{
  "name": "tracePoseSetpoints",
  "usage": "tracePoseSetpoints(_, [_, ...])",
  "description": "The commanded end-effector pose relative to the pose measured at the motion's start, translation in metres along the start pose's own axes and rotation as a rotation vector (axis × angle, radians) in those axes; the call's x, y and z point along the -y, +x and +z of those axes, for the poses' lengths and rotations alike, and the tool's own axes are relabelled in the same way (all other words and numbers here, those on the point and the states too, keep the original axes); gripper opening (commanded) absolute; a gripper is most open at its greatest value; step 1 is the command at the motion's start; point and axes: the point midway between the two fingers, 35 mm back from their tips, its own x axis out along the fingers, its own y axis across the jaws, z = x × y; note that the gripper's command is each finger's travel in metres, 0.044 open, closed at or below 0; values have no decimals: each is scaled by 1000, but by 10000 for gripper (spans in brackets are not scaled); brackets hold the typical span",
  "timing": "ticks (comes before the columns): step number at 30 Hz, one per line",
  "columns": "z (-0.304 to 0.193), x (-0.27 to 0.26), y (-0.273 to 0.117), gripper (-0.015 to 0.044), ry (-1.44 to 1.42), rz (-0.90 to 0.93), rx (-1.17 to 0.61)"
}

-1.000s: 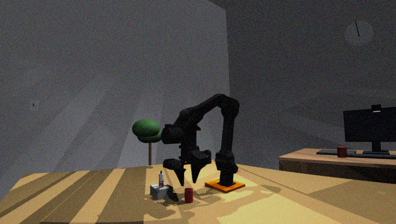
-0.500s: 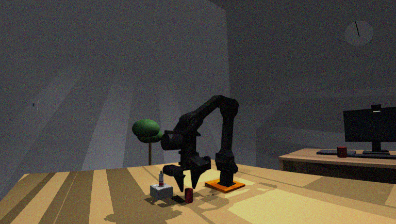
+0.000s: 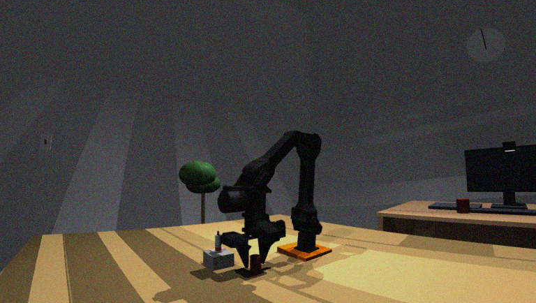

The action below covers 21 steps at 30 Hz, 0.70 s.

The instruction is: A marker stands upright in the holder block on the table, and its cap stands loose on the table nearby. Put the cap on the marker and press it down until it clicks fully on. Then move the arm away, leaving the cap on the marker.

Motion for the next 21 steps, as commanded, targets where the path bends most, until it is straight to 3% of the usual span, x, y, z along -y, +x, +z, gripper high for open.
tracePoseSetpoints(1, [1, -2, 8, 256, 5, 10, 3])
tracePoseSetpoints(4, [1, -2, 9, 256, 5, 10, 3])
tracePoseSetpoints(8, [0, -3, 9, 151, 5, 10, 3])
tracePoseSetpoints(17, [0, -3, 9, 91, 5, 10, 3])
tracePoseSetpoints(21, [0, -2, 3, 0, 5, 10, 3])
